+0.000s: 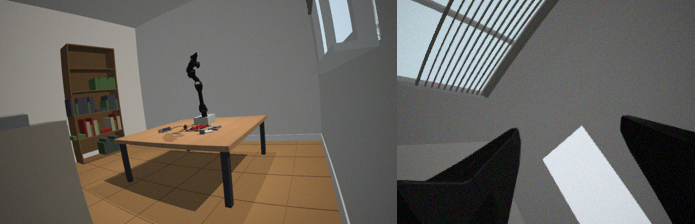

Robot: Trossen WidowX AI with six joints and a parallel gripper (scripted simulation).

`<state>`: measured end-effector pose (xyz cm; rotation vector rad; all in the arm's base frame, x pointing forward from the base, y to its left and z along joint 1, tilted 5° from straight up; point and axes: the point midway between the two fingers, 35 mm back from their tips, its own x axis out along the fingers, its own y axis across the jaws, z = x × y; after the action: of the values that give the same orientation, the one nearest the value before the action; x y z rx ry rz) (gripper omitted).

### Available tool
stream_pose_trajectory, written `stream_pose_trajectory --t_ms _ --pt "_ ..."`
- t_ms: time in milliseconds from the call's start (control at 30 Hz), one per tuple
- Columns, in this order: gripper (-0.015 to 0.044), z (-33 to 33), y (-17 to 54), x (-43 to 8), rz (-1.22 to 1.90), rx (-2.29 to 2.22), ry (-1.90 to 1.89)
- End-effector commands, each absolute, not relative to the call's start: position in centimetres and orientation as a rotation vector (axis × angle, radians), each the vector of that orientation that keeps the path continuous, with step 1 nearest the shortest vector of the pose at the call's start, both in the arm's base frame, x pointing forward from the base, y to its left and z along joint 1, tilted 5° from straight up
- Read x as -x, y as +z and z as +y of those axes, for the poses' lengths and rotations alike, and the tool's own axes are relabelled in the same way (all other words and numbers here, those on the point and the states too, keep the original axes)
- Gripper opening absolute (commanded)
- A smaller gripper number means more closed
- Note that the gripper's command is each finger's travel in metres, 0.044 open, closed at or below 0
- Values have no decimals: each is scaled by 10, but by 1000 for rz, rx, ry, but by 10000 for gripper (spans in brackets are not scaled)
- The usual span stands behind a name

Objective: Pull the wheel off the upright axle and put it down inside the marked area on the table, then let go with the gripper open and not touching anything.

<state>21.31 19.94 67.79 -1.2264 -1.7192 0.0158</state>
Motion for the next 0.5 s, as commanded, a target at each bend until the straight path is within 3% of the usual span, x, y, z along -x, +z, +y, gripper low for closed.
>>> stream_pose_trajectory --t_ms 0,467 --pt "300 203 665 -243 -1584 1179 140" --pt "300 199 572 -369 -949 994 472"
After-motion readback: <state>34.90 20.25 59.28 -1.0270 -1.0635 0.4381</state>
